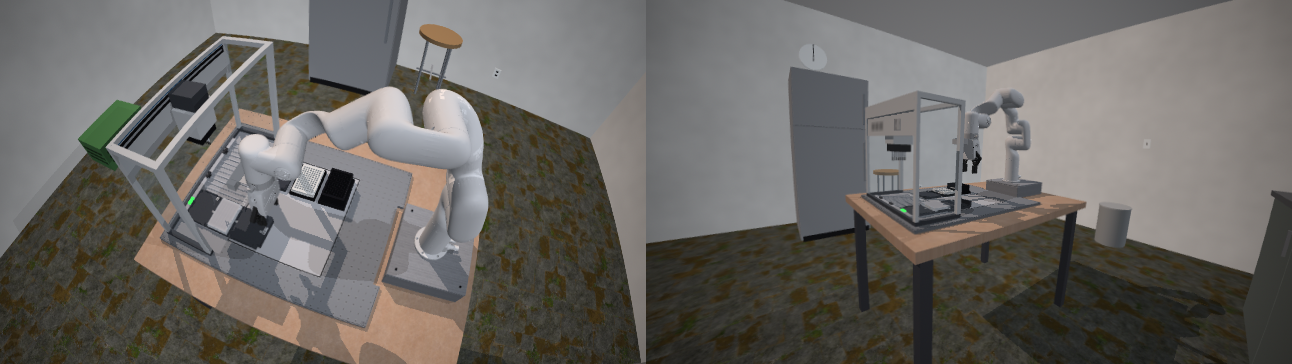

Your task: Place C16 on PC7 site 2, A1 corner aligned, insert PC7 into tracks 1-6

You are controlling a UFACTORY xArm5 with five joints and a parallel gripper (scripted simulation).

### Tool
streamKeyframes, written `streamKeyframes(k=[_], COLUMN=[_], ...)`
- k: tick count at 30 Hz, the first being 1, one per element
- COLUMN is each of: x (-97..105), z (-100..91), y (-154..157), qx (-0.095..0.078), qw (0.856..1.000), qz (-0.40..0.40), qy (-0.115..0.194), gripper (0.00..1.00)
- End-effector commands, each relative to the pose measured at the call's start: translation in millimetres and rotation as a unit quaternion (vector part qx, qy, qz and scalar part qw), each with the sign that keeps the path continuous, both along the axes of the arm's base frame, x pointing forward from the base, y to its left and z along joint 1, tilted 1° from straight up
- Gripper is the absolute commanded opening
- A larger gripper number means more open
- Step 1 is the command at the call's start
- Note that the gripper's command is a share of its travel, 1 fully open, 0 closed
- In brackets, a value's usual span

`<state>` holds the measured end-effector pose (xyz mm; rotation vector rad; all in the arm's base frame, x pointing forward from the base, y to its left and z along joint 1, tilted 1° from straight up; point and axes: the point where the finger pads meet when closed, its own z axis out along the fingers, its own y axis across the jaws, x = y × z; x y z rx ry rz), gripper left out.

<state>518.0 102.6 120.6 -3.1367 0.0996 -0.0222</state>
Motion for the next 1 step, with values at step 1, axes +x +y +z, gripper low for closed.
streamKeyframes(k=[1], x=[1.2], z=[1.8], y=[0.3], qx=[0.0], qw=[1.0], qz=[0.0], qy=[-0.002], gripper=[0.81])
